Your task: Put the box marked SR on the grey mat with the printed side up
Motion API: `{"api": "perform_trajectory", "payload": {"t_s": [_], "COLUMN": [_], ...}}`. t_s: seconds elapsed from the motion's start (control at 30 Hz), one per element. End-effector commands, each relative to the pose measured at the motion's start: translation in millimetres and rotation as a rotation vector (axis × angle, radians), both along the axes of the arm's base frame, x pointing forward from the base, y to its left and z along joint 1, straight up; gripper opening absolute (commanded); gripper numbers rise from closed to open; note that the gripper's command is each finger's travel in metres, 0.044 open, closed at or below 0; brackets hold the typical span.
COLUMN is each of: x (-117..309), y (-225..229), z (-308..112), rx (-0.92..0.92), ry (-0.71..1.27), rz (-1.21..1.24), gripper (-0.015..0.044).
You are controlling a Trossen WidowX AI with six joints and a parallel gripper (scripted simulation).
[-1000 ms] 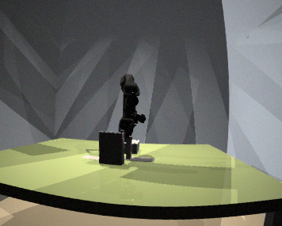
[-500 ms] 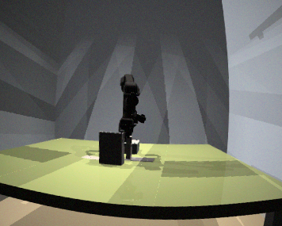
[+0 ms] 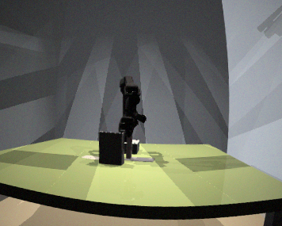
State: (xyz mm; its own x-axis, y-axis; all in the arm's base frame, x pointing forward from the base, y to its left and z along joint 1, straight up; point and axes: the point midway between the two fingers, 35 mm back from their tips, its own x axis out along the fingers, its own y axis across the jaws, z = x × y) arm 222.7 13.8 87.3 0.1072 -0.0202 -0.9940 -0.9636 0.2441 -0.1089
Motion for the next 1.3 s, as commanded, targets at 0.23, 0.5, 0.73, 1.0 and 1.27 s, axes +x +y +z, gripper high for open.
{"api": "perform_trajectory", "payload": {"t_s": [0.23,0.5,0.73,1.0,1.27], "x": [-16.1,-16.4,-16.3,-16.9,-17.6], "y": [4.4,4.7,4.7,4.6,4.8], "z": [-2.0,6.6,17.9,30.7,36.4], "rx": [-0.027,-0.029,-0.029,-0.029,-0.026], "ry": [-0.11,-0.116,-0.116,-0.117,-0.115], "rz": [-0.003,-0.003,-0.003,-0.003,0.001], "gripper": [0.0153,0.0153,0.0153,0.0153,0.0153]}}
